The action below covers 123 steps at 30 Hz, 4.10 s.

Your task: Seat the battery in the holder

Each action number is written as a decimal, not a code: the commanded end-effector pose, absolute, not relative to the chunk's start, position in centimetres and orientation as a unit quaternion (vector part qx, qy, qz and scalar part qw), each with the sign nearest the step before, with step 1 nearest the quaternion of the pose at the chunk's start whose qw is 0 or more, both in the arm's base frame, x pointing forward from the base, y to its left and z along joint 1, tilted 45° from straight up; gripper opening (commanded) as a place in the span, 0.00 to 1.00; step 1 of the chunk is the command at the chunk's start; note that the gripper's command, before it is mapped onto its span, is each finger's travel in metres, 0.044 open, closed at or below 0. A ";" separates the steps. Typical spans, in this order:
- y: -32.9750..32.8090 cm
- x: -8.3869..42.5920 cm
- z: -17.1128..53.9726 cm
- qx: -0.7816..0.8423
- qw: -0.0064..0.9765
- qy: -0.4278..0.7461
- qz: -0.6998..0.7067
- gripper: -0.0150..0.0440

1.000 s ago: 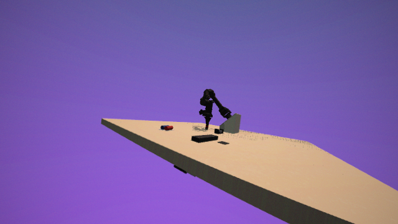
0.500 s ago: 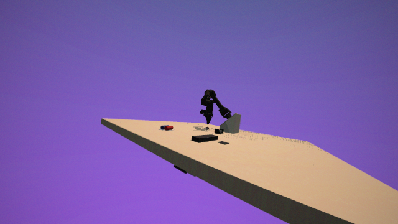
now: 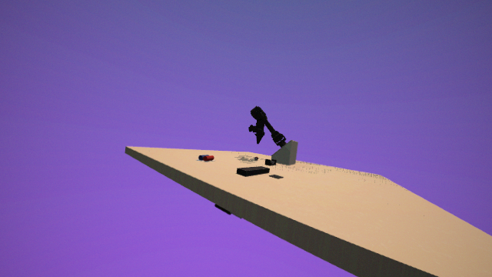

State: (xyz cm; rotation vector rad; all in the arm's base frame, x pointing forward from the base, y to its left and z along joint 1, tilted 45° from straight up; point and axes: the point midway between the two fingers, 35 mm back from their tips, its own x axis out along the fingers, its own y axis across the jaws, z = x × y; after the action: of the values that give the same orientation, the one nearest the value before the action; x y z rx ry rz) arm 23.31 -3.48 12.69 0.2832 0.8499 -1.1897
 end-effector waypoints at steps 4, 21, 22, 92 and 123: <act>-3.5 23.3 12.7 0.128 0.736 0.387 -0.541 0.25; -8.8 22.2 8.7 0.610 0.430 -0.108 -0.657 0.66; -8.8 22.2 8.7 0.610 0.430 -0.108 -0.657 0.66; -8.6 22.4 8.6 0.601 0.443 -0.094 -0.659 0.39; 0.4 27.6 3.4 -0.009 0.747 0.491 -0.449 0.39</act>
State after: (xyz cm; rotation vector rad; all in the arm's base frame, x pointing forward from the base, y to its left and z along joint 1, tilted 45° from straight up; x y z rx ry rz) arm 27.35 -0.41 3.89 0.0939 0.9998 -1.0555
